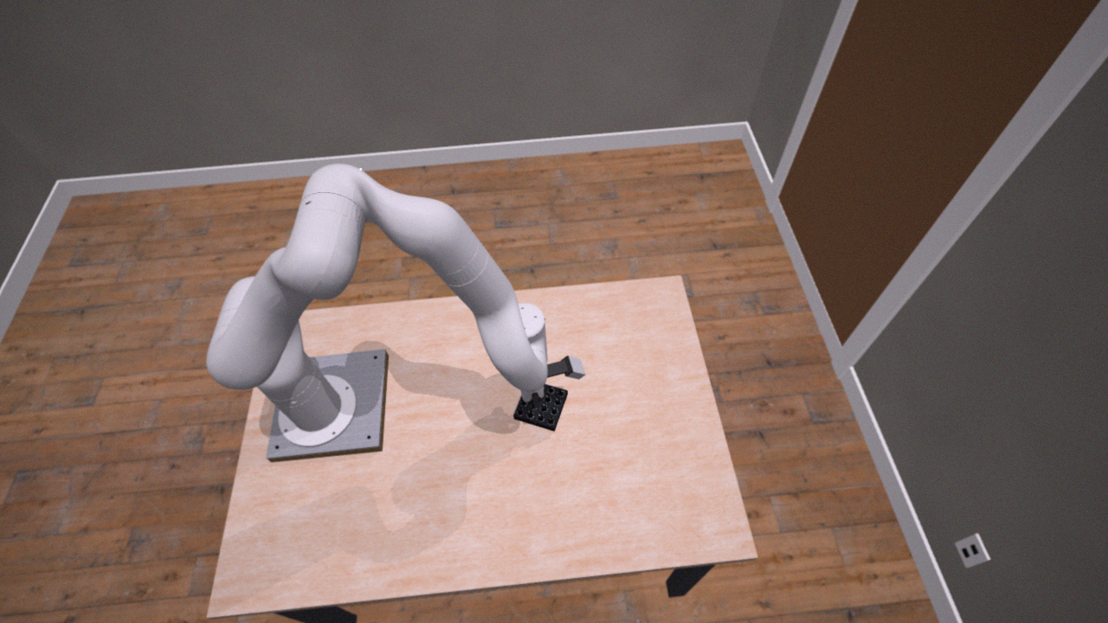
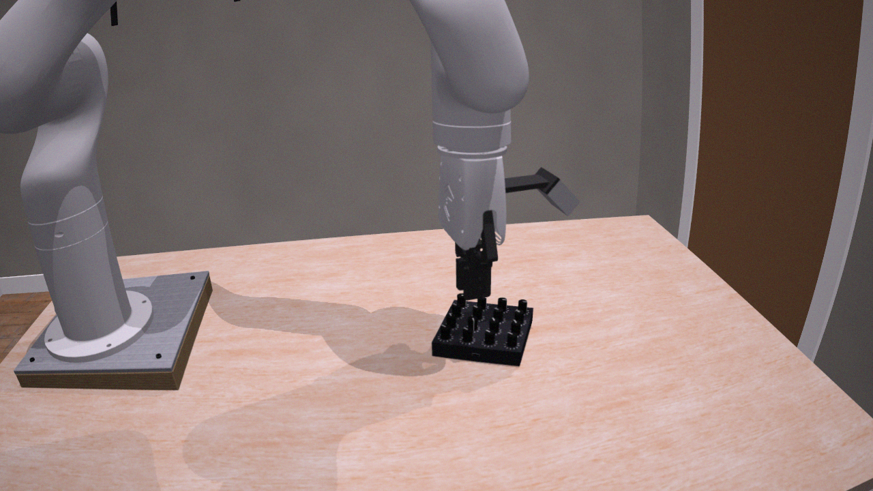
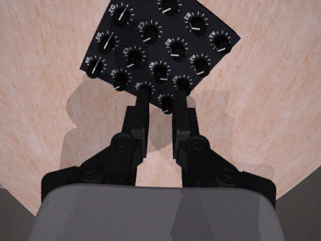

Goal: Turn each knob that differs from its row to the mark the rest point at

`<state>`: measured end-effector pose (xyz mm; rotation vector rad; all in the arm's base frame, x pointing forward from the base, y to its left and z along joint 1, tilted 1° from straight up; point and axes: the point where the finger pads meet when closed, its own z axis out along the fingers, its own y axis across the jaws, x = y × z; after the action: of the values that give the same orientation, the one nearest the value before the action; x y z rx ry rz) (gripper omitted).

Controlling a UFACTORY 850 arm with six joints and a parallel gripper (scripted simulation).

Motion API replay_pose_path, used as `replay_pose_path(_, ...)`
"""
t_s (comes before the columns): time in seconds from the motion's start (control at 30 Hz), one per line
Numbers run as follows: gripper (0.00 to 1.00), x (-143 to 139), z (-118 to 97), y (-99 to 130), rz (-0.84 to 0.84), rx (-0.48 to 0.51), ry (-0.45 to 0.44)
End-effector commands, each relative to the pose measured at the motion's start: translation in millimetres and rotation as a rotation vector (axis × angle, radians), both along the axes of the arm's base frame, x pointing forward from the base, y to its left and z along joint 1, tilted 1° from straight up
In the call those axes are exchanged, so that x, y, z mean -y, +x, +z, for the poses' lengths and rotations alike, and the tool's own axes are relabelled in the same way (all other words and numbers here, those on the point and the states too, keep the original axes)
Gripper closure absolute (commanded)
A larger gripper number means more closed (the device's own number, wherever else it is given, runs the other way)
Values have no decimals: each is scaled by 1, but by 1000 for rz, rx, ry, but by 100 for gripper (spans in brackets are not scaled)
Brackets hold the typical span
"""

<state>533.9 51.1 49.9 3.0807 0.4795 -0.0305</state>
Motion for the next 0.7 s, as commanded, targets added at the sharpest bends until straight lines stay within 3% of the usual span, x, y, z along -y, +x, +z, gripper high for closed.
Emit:
replay_pose_path(0.0, 81, 0, 3, 1, 154, -6, 27)
replay_pose_path(0.67, 81, 0, 9, 1, 695, -14, 35)
